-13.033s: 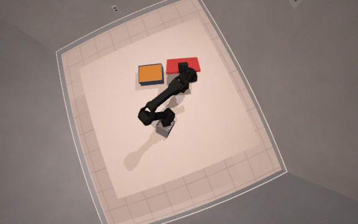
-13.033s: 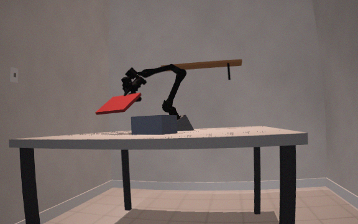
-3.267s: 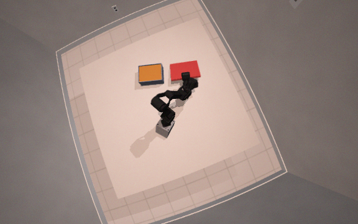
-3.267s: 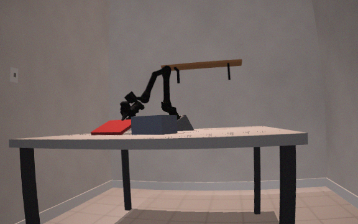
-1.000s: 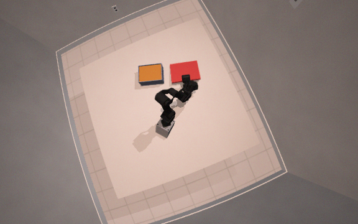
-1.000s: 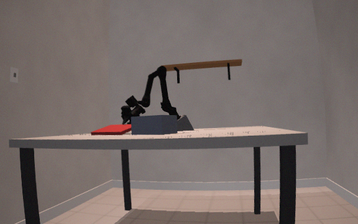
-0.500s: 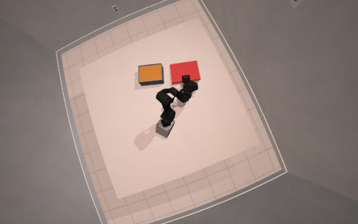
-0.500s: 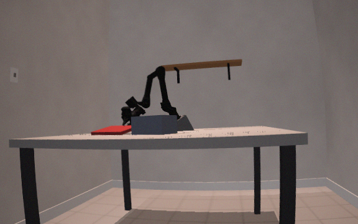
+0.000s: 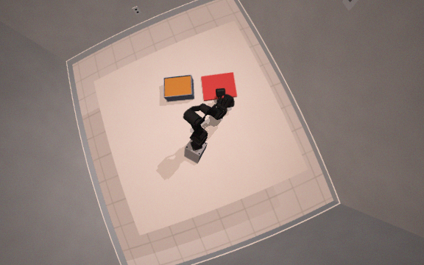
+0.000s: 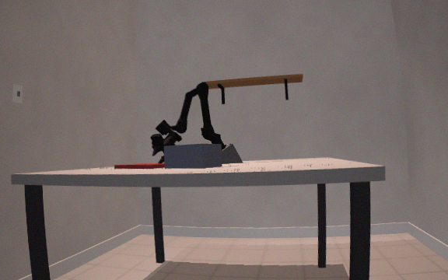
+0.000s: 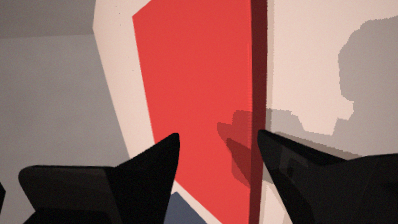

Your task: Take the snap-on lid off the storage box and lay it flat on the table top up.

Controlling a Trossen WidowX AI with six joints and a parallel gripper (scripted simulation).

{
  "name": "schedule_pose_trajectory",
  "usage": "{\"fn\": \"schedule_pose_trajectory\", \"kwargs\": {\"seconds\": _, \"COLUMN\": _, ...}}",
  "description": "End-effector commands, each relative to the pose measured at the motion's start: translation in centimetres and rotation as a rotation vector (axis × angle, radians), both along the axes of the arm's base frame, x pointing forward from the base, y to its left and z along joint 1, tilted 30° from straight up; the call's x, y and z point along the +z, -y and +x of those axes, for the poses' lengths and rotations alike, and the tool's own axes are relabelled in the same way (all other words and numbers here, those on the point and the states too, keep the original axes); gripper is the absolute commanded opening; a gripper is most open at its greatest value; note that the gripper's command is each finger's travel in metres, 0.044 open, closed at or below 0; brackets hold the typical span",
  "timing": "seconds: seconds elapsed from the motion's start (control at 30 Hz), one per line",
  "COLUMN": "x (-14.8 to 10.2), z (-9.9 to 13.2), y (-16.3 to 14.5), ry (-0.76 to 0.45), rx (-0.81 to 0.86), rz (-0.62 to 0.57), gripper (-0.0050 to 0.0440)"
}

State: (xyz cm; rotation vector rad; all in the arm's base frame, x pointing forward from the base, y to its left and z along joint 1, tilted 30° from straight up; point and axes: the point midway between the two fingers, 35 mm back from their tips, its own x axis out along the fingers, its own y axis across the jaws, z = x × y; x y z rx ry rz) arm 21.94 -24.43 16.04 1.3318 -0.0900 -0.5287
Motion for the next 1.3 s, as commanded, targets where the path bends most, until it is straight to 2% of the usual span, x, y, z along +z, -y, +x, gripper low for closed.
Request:
{"fn": "schedule_pose_trajectory", "kwargs": {"seconds": 0.0, "x": 0.4, "z": 0.0, "y": 0.1, "ry": -0.002, "rx": -0.004, "rz": -0.013, "gripper": 0.0275}}
{"fn": "schedule_pose_trajectory", "kwargs": {"seconds": 0.73, "x": -0.4, "z": 0.1, "y": 0.2, "ry": -0.001, "rx": 0.000, "rz": 0.001, "gripper": 0.0275}}
{"fn": "schedule_pose_trajectory", "kwargs": {"seconds": 1.27, "x": -1.6, "z": -2.4, "y": -0.5, "ry": -0.001, "rx": 0.001, "rz": 0.000, "gripper": 0.0275}}
